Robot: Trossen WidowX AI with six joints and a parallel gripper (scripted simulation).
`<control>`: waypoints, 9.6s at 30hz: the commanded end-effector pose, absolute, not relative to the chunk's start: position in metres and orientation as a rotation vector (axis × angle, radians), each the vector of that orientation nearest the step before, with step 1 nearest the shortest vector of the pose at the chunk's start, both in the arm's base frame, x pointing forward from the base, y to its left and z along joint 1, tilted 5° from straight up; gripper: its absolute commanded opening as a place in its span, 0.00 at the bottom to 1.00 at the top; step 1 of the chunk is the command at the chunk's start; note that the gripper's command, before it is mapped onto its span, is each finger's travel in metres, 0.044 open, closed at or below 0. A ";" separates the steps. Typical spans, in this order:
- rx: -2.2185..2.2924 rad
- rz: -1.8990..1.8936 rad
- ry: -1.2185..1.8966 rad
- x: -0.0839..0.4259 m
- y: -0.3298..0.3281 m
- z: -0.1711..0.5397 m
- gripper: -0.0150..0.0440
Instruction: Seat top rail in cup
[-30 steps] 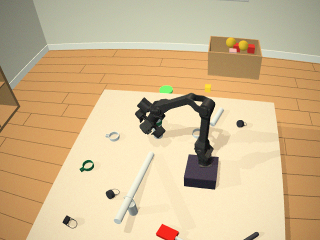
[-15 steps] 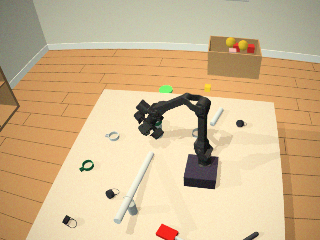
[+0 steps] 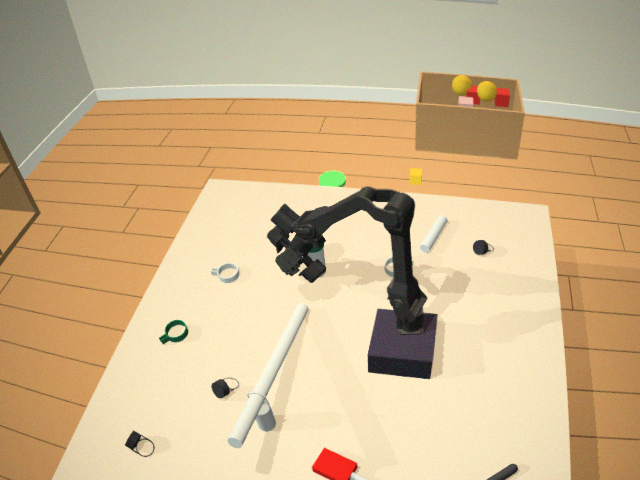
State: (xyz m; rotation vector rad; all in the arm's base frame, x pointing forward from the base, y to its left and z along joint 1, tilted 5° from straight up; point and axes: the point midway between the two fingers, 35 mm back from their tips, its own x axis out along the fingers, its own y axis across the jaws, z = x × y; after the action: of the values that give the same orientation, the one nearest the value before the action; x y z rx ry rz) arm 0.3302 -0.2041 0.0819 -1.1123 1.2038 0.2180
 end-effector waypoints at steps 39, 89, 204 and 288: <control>-1.245 0.392 1.106 0.315 -0.195 0.078 0.25; -1.404 0.615 0.965 0.291 -0.187 0.076 0.25; -1.137 1.001 1.328 0.321 0.012 0.105 1.00; -1.138 1.001 1.329 0.324 0.003 -0.005 0.57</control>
State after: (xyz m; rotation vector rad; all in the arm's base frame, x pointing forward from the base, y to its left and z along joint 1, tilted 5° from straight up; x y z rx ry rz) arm 0.3241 0.0026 -0.0044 -1.1376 1.3318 0.9954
